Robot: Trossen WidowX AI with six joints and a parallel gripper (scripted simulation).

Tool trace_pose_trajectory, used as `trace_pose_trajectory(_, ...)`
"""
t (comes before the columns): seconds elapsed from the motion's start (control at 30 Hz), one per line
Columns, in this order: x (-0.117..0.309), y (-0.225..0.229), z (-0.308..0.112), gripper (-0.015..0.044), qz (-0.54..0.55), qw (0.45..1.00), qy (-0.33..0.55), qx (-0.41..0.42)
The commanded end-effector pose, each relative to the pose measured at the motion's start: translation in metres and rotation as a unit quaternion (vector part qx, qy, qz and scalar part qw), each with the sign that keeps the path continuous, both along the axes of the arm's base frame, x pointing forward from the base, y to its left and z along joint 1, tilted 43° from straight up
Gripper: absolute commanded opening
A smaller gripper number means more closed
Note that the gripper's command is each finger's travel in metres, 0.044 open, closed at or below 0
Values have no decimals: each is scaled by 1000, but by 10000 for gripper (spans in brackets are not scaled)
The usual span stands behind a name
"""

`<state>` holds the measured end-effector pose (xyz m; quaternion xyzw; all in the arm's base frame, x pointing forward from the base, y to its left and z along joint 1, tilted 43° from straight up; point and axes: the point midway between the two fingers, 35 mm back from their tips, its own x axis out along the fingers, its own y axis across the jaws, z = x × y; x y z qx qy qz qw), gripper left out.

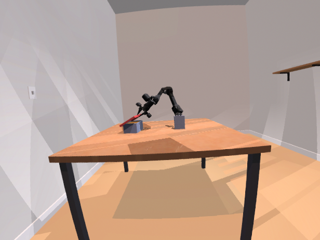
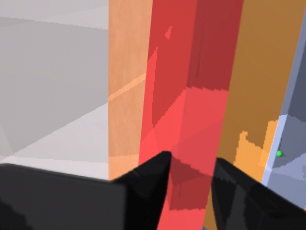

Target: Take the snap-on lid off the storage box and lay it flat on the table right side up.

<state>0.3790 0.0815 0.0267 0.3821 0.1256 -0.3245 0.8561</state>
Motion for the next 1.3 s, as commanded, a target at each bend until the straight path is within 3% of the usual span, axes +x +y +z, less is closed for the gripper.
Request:
trace_pose_trajectory(0.0,4,6,6,0,1,1000,-5,3)
trace_pose_trajectory(1.27,28,39,44,0,1,1000,-6,4)
